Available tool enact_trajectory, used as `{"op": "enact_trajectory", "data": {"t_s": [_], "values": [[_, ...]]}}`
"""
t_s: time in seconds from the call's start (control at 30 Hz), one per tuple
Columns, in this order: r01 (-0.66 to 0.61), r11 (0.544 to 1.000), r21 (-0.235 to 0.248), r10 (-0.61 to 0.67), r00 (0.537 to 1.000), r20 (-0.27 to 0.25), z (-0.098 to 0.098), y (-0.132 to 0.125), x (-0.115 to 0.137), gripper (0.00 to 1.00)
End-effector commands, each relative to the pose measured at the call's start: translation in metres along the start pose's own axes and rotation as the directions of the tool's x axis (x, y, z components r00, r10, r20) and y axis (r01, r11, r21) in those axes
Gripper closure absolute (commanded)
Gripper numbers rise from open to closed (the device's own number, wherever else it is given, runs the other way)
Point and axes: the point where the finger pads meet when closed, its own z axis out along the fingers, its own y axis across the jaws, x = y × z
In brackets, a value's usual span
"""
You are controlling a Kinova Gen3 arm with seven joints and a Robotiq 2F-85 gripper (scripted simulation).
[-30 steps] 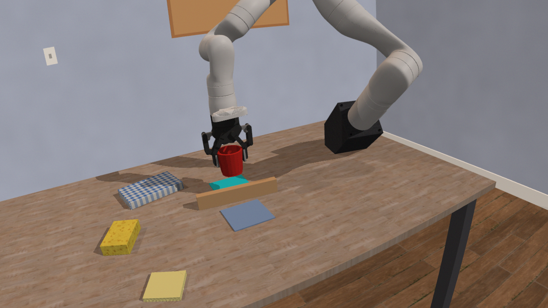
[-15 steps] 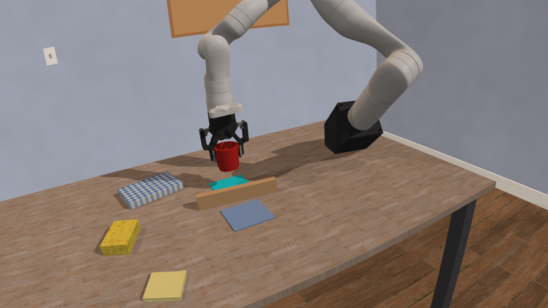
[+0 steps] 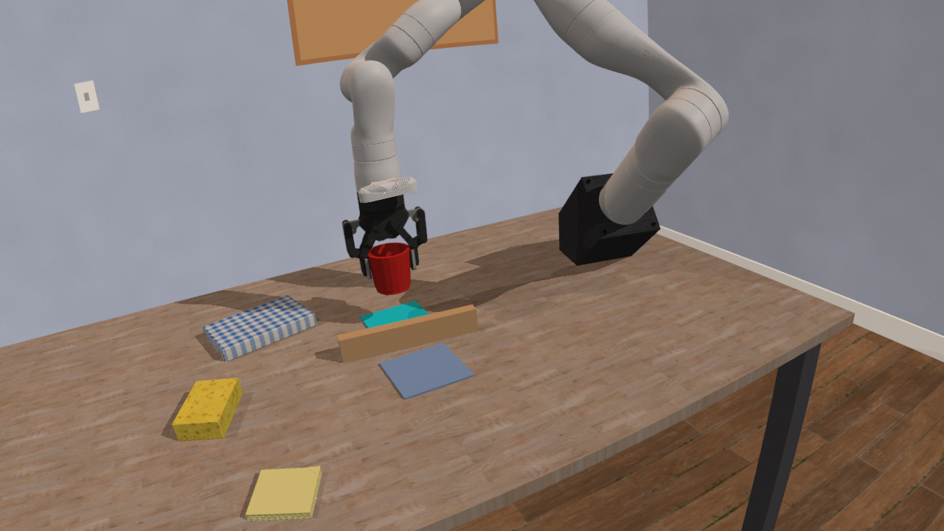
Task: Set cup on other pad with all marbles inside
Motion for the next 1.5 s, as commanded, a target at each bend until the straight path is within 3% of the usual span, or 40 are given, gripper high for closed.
{"op": "enact_trajectory", "data": {"t_s": [0.0,0.47,0.97,1.47], "values": [[0.000,1.000,-0.002,0.000,1.000,0.001,-0.001,0.000,0.000,0.18],[0.000,1.000,-0.002,0.000,1.000,0.001,0.004,0.000,0.000,0.18],[0.000,1.000,-0.002,0.000,1.000,0.001,0.037,0.001,0.000,0.18],[0.000,1.000,-0.002,0.000,1.000,0.001,0.052,0.001,0.000,0.18]]}}
